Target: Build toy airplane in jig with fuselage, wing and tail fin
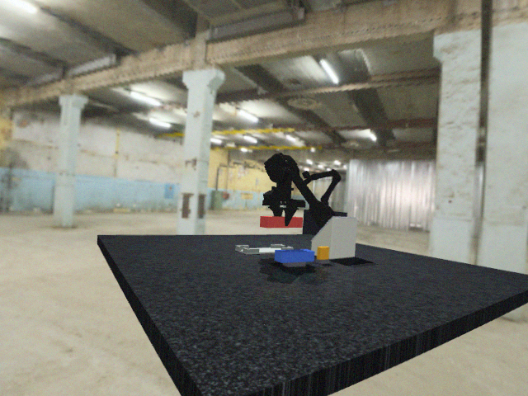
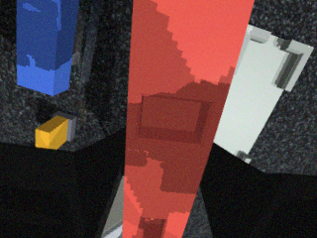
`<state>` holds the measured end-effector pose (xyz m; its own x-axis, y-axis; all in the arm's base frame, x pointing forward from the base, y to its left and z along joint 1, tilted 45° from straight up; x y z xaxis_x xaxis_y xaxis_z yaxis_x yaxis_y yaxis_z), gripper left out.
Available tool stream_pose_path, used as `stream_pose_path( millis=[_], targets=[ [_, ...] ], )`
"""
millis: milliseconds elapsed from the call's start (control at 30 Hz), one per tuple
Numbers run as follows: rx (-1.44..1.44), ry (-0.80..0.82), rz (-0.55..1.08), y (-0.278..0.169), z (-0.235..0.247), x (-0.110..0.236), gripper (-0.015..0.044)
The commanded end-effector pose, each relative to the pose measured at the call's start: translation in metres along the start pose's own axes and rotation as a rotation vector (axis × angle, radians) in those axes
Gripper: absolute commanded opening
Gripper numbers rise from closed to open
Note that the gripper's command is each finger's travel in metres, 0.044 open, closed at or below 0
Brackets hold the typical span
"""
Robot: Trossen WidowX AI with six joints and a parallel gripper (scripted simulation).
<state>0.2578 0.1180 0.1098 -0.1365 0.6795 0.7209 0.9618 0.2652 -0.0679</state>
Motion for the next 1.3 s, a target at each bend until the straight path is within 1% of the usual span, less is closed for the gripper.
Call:
stream_pose_path(
  millis=[0, 867, 1200, 1267],
  targets=[
    [-0.009, 0.001, -0.009, -0.001, -0.012, -0.004, 0.0000],
    [-0.080, -0.013, -0.009, -0.025, -0.084, -0.040, 0.0000],
    [-0.101, -0.027, -0.004, -0.037, -0.102, -0.050, 0.0000],
    [-0.101, -0.027, -0.004, -0.037, -0.102, -0.050, 0.0053]
  ],
)
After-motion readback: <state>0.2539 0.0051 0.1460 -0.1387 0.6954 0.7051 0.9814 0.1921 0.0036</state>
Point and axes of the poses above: the point midway between the two fingers, 35 mm back from their tips, its own x axis back along the fingers, its own z axis across the jaws, y = z × x, the point moved 6 cm from there along x, back along the fingers, and after that the axes turned 4 degrees about x, right-handed, at the moved point
